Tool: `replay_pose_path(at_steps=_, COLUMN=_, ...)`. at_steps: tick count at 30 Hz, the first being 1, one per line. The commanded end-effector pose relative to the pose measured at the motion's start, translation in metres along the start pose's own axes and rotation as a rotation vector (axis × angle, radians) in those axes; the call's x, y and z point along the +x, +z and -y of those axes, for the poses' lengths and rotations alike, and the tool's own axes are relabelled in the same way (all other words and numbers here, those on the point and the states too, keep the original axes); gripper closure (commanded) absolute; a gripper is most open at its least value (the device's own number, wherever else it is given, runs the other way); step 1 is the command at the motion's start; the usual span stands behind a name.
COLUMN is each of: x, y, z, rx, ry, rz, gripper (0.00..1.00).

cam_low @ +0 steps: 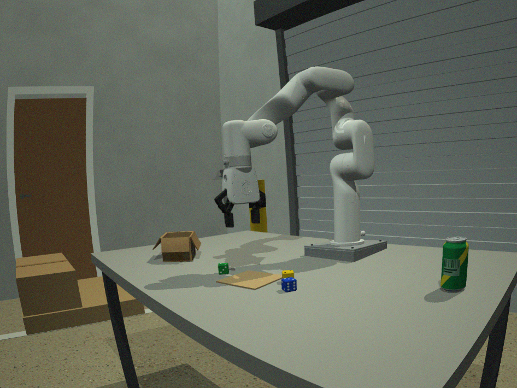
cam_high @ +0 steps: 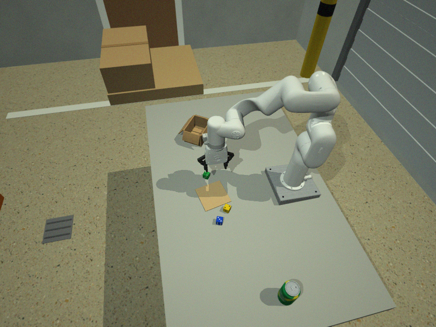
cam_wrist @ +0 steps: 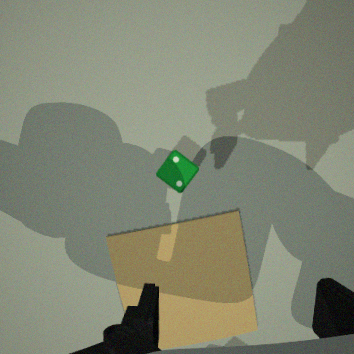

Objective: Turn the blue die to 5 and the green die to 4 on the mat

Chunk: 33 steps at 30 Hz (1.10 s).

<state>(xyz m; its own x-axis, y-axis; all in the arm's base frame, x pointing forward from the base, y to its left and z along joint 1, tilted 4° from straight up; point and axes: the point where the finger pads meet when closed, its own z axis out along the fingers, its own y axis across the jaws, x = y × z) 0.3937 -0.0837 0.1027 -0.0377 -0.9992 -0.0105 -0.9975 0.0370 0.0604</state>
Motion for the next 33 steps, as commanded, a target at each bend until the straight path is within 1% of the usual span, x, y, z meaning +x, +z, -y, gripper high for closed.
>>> replay_pose_path(at_steps=1, x=0.0, y=-0.001, z=0.001, rx=0.004, ry=0.0, rz=-0.001, gripper=0.0)
replay_pose_path(at_steps=5, x=0.0, y=0.002, z=0.001, rx=0.004, ry=0.0, rz=-0.001, gripper=0.0)
replay_pose_path(at_steps=7, x=0.001, y=0.009, z=0.001, rx=0.004, ry=0.0, rz=-0.001, gripper=0.0)
replay_pose_path(at_steps=10, x=0.002, y=0.026, z=0.001, rx=0.004, ry=0.0, rz=0.0, gripper=0.0)
replay_pose_path(at_steps=12, x=0.002, y=0.026, z=0.001, rx=0.004, ry=0.0, rz=0.0, gripper=0.0)
replay_pose_path(at_steps=18, x=0.005, y=0.07, z=0.0, rx=0.004, ry=0.0, rz=0.0, gripper=0.0)
replay_pose_path(at_steps=22, x=0.006, y=0.091, z=0.0, rx=0.004, ry=0.0, rz=0.0, gripper=0.0)
replay_pose_path(at_steps=25, x=0.007, y=0.097, z=-0.001, rx=0.004, ry=0.0, rz=0.0, gripper=0.0)
replay_pose_path(at_steps=33, x=0.007, y=0.098, z=-0.001, rx=0.004, ry=0.0, rz=0.0, gripper=0.0)
